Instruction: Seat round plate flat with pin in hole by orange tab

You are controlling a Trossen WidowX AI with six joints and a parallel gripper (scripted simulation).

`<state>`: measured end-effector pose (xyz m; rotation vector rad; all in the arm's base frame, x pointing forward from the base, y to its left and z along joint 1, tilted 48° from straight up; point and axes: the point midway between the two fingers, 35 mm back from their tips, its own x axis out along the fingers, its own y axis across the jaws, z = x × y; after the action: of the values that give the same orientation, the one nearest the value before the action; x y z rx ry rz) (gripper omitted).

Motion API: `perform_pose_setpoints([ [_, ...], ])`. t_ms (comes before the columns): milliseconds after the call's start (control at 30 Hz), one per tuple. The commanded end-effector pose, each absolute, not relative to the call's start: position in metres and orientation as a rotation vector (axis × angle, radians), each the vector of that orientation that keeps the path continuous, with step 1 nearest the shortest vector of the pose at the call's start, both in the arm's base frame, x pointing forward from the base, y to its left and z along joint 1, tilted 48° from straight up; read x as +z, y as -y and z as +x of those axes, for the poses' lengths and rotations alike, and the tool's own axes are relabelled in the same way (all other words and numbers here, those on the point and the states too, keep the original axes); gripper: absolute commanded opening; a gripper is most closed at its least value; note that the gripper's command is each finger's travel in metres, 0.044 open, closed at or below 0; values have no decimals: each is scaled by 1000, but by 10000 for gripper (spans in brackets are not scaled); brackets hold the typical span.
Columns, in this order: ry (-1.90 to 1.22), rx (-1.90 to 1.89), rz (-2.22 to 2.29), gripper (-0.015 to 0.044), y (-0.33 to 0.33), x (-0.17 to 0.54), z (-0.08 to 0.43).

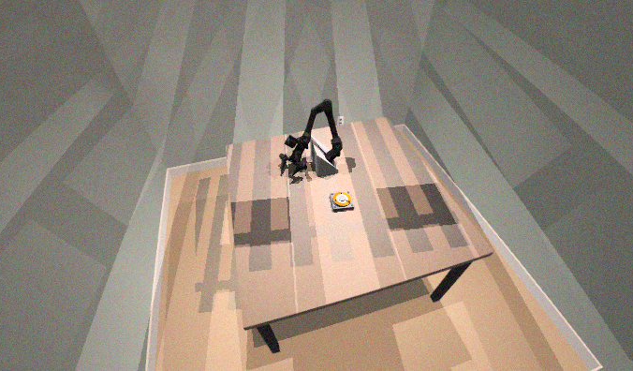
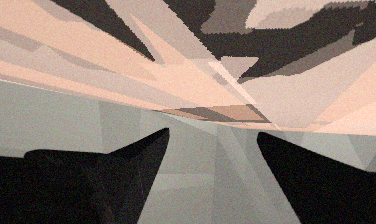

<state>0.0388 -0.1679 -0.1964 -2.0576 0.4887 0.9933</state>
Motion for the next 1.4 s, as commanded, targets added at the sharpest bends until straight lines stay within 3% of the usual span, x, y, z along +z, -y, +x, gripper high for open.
perform_pose_setpoints([
  [0, -476, 1002, -2072, 374, 169, -196, 40],
  [300, 193, 1294, -2631, 137, 194, -171, 99],
  [467, 835, 1347, -2955, 6, 195, -144, 153],
  [600, 1228, 1327, -3075, 0, 188, -128, 181],
  [767, 2106, 1058, -3171, 0, 160, -92, 238],
  [867, 2351, 919, -3154, 0, 147, -80, 254],
  [1033, 3170, 218, -2898, 0, 90, -36, 298],
  [1100, 3277, 85, -2834, 0, 82, -29, 303],
  [1300, 3866, -1313, -1944, 0, -3, 34, 328],
  [1367, 3879, -1469, -1822, 0, -13, 41, 327],
])
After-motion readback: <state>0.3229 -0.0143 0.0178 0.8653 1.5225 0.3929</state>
